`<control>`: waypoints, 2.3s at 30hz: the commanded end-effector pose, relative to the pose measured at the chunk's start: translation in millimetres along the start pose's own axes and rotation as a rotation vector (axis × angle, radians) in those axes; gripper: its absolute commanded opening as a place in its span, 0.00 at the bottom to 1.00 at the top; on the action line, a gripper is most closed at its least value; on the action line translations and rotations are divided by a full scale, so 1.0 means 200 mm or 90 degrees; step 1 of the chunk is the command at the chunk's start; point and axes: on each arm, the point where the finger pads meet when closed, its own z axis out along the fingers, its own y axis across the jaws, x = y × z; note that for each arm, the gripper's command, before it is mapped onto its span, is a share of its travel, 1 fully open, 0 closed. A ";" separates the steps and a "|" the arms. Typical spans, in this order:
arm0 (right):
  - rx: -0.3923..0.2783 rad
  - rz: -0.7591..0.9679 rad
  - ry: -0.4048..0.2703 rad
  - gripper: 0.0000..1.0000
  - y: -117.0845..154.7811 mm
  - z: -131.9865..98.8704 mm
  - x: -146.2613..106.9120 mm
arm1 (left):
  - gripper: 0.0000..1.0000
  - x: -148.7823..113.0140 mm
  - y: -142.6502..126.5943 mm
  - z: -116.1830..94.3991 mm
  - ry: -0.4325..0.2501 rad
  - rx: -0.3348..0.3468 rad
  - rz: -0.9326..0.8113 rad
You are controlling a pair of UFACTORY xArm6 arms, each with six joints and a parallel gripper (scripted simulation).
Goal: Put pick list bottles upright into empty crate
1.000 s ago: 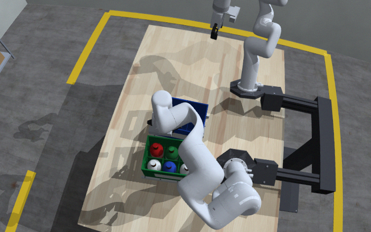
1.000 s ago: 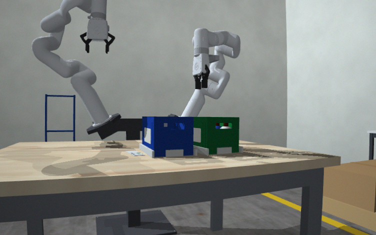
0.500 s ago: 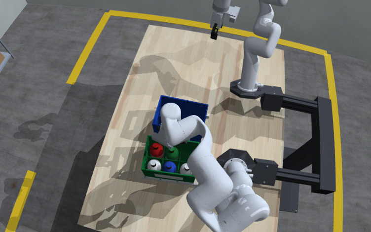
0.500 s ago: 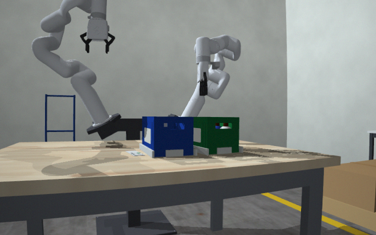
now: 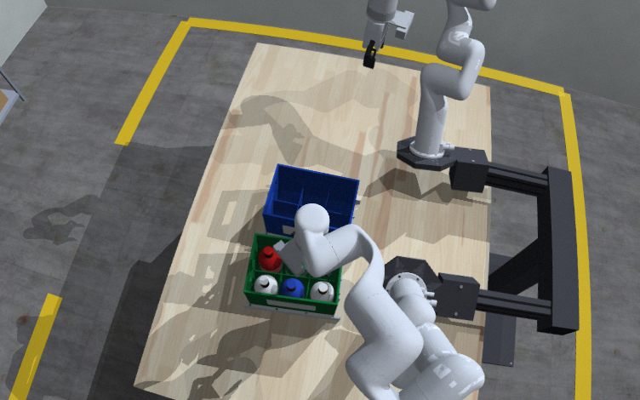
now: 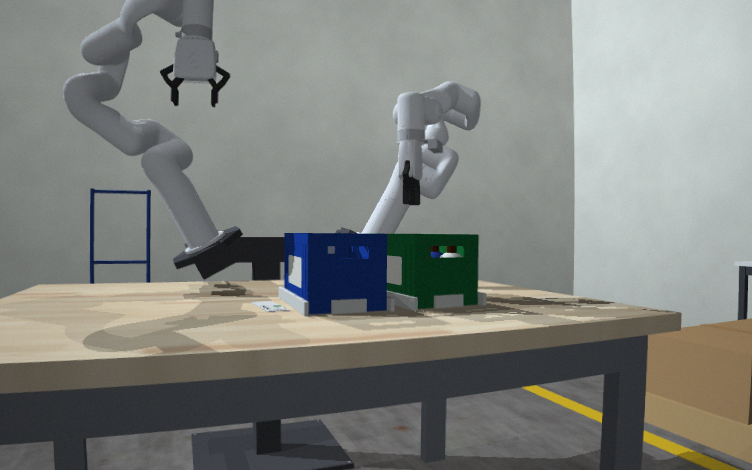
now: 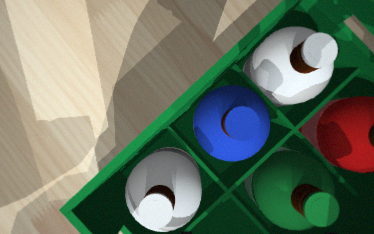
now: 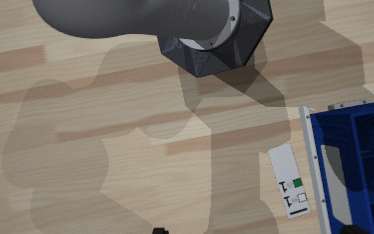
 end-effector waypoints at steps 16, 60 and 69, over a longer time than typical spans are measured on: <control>-0.001 0.000 -0.001 1.00 0.00 0.00 0.00 | 0.65 0.00 -0.28 0.15 -0.005 -0.009 0.017; -0.001 0.000 -0.001 1.00 0.00 0.00 0.00 | 0.65 0.00 -0.28 0.37 -0.005 -0.009 0.017; -0.001 0.000 -0.001 1.00 0.00 0.00 0.00 | 0.65 0.00 -0.28 0.41 -0.005 -0.009 0.017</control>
